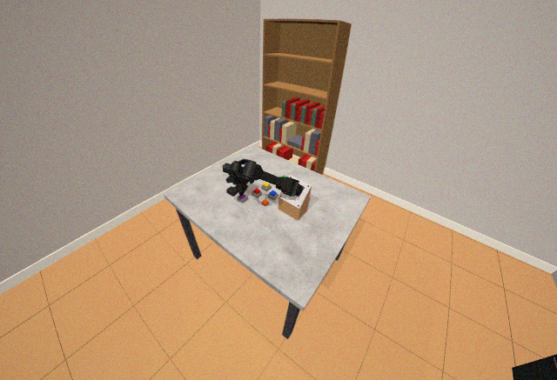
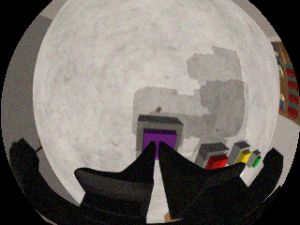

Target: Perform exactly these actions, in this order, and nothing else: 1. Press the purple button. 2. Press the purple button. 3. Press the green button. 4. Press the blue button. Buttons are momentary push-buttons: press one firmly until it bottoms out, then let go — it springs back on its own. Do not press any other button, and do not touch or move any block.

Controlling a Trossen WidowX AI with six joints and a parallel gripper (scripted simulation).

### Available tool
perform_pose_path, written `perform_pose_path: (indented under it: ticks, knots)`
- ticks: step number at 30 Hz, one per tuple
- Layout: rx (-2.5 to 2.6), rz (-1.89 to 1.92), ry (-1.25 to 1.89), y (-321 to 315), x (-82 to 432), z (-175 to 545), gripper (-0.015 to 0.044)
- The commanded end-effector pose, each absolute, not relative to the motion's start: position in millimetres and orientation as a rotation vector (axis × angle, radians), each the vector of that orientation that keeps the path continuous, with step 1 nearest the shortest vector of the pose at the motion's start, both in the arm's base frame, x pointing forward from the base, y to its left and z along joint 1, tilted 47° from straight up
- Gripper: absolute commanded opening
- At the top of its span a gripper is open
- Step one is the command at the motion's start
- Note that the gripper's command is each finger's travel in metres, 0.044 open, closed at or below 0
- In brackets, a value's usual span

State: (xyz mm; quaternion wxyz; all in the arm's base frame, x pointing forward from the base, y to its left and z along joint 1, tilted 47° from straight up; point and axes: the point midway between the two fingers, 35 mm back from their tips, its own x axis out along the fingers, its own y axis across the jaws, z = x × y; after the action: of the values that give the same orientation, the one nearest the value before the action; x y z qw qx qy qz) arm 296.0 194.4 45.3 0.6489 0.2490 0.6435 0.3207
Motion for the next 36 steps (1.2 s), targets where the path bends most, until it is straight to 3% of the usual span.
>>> perform_pose_path:
  ticks: [1,21,36]
  knots:
    - [0.567,0.720,1.477,195,293,41,0.0020]
    - [0.566,0.728,1.466,193,296,45,0.0020]
    - [0.563,0.716,1.478,126,298,105,0.0020]
